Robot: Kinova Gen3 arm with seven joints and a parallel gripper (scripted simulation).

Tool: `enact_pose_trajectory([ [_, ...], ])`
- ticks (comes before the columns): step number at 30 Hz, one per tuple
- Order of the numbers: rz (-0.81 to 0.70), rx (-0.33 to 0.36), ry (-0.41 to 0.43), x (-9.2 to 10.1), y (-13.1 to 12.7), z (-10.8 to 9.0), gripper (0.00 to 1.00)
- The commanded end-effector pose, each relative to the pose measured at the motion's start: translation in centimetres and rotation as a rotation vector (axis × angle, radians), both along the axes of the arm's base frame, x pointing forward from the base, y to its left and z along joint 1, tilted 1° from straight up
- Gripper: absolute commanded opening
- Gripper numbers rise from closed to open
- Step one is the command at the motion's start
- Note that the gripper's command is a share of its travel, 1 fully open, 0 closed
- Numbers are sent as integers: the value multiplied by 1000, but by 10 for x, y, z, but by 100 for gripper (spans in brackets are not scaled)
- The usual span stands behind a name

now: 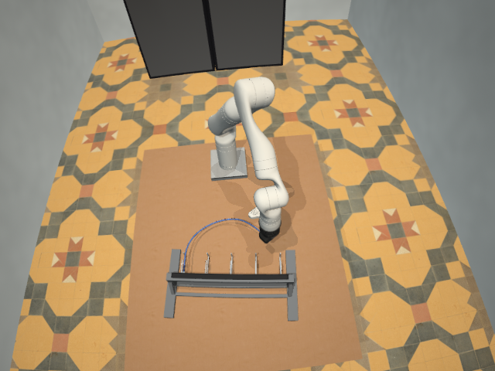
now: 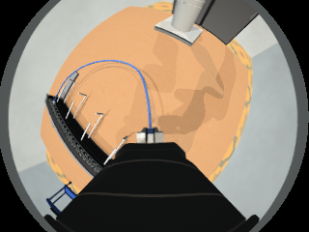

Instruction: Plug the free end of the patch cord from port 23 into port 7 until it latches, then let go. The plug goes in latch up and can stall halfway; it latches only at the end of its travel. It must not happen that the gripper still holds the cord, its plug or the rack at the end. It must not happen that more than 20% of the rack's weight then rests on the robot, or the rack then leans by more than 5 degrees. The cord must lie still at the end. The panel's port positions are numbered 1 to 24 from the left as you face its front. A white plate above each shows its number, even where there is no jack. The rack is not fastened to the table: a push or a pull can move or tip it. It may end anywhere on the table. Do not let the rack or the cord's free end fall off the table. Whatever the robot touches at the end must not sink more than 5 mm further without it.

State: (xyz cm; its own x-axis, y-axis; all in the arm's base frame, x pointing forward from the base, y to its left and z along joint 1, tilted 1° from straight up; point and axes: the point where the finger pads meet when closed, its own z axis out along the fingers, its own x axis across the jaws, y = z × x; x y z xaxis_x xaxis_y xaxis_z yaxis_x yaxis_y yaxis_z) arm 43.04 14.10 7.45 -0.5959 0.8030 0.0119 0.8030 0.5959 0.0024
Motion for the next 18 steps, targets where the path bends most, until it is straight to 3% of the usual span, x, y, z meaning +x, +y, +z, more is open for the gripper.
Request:
enact_pose_trajectory([
  [1, -58, -1, 6, 4, -5, 1, 0],
  [18, -260, -1, 5, 26, -18, 8, 0],
])
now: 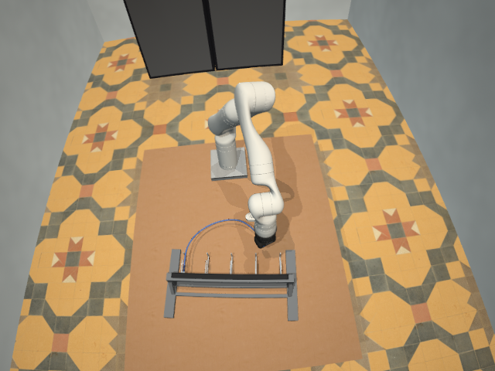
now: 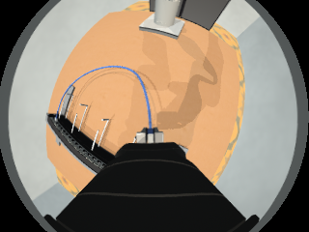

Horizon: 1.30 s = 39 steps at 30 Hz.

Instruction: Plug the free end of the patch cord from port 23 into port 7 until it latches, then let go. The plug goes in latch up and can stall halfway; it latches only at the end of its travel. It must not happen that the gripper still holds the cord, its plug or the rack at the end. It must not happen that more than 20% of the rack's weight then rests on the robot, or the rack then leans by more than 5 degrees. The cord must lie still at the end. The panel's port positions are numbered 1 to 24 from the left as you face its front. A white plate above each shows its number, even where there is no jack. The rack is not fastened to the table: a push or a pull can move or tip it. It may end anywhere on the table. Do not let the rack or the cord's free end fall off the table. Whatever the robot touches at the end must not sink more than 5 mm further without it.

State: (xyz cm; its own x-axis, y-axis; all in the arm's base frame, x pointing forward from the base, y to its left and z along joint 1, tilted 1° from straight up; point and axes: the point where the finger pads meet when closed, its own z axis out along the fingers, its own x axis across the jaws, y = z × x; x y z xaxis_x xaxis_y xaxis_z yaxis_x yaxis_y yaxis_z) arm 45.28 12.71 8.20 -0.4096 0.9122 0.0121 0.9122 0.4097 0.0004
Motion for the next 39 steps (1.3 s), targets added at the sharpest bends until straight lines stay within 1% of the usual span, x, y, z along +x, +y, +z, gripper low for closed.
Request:
enact_pose_trajectory([
  [1, -56, 0, 3, 5, -4, 1, 0],
  [10, -166, 0, 3, 17, -11, 5, 0],
  [12, -166, 0, 3, 17, -11, 5, 0],
  [13, -177, 2, -6, 21, -12, 6, 0],
  [15, -200, 0, 5, 20, -14, 7, 0],
  [27, -319, 0, 2, 33, -21, 10, 0],
  [39, -396, 1, 1, 42, -26, 13, 0],
])
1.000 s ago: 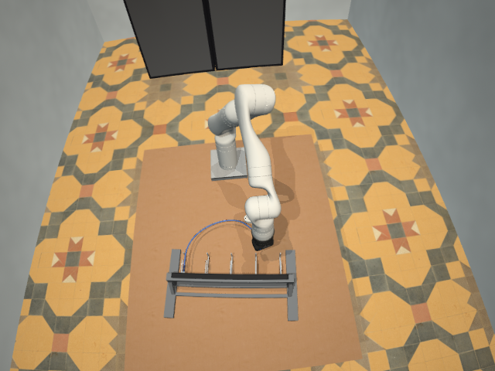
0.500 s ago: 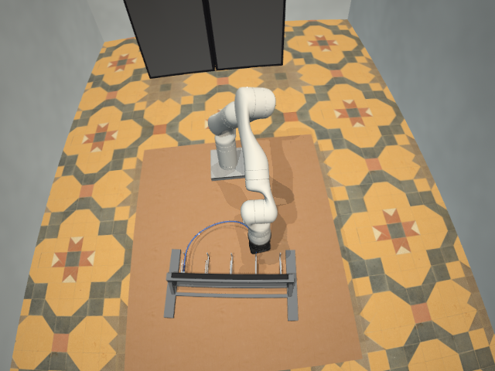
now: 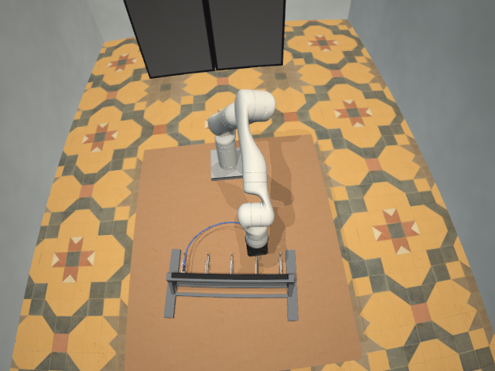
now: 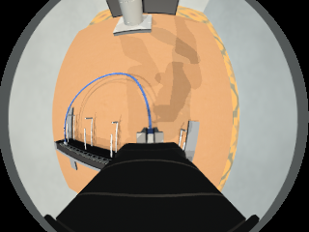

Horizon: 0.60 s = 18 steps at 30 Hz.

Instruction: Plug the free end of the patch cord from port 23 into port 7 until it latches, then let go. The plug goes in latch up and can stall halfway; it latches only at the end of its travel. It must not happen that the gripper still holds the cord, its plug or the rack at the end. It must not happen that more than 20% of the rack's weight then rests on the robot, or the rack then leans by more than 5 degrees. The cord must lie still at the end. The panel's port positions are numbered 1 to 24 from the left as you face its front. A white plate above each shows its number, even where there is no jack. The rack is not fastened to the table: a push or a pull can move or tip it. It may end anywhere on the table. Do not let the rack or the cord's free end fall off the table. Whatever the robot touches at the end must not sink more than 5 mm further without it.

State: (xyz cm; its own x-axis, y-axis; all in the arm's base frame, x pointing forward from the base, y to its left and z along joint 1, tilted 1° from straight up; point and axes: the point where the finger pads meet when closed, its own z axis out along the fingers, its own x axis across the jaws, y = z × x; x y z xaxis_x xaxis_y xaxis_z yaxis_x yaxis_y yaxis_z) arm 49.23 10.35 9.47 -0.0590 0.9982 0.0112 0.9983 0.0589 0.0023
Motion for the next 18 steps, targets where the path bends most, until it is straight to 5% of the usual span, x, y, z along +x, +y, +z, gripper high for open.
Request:
enact_pose_trajectory([
  [1, -39, 2, 3, 3, -3, 1, 0],
  [18, -111, 2, 3, 11, -8, 3, 0],
])
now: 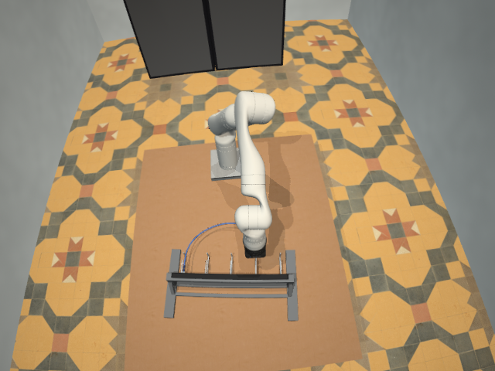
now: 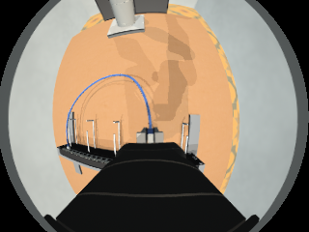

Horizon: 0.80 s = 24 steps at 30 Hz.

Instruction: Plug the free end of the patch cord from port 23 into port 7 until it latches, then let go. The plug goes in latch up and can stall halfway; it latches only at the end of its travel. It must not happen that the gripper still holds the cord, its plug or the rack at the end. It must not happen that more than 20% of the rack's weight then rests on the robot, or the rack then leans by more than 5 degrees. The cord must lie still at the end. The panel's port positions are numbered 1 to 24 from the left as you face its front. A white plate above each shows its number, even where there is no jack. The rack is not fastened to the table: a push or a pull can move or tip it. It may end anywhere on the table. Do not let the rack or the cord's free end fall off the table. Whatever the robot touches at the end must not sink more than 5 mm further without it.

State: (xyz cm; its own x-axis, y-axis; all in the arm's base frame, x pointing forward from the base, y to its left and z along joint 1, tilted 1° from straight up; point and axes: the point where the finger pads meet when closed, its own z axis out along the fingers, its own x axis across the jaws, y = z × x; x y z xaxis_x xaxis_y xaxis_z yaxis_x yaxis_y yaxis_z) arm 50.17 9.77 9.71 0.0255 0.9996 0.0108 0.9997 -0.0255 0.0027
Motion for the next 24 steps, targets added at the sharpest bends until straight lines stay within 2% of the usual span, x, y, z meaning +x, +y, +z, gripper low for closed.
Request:
enact_pose_trajectory([
  [1, -29, 2, 3, 2, -2, 1, 0],
  [24, -57, 2, 3, 5, -4, 2, 0],
])
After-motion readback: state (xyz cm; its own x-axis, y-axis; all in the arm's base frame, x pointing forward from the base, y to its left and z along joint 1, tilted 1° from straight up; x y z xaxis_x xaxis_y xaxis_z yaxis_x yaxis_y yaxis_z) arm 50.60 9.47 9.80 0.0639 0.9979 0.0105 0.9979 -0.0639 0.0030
